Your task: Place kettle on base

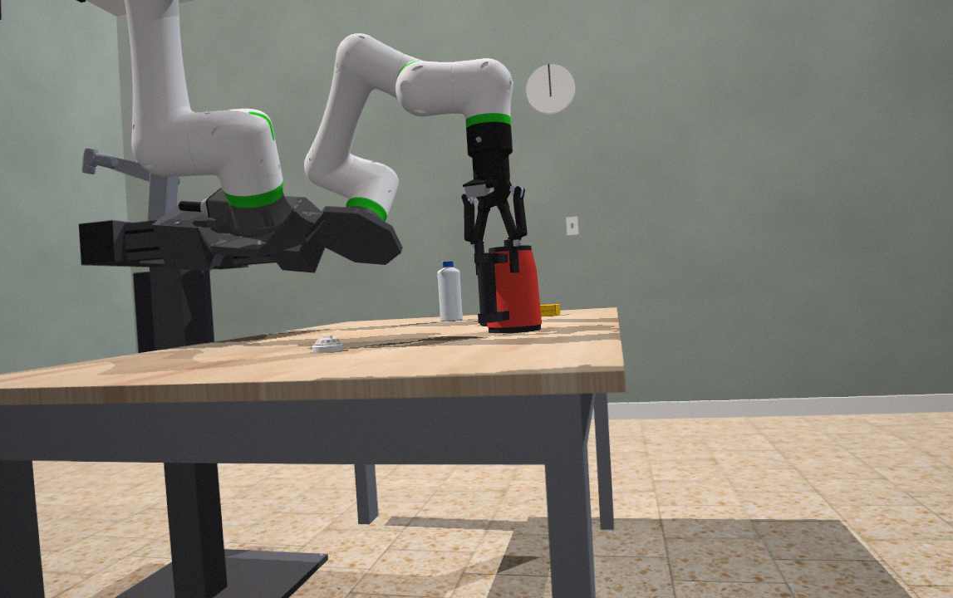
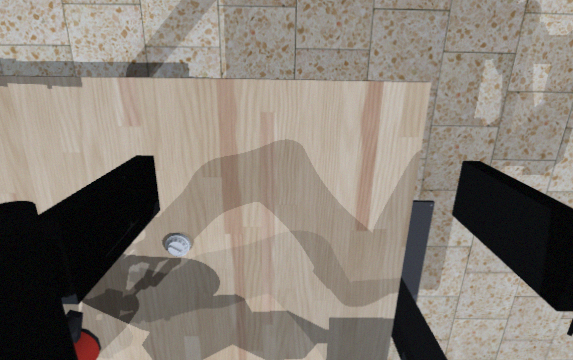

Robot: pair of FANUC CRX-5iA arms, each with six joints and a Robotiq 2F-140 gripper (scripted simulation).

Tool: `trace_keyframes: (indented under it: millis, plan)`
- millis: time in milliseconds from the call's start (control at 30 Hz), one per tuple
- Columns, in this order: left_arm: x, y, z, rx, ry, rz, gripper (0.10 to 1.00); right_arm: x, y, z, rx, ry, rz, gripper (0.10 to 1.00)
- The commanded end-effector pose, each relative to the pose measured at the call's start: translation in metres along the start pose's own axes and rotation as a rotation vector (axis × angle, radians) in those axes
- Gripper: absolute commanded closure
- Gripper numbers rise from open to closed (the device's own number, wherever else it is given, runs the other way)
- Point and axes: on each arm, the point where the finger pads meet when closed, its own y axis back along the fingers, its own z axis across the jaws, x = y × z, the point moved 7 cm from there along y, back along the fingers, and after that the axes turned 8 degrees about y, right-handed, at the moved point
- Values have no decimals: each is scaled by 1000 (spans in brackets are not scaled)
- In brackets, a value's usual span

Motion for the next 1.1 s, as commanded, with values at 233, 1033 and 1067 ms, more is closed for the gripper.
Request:
trace_keyframes:
  millis: [233,1033,1067]
  plan:
    - [0,2,-1,2,0,2,576,0,1,0,-1,0,2,98]
    - [0,2,-1,2,0,2,999,0,1,0,-1,0,2,98]
    - [0,2,-1,2,0,2,999,0,1,0,-1,0,2,98]
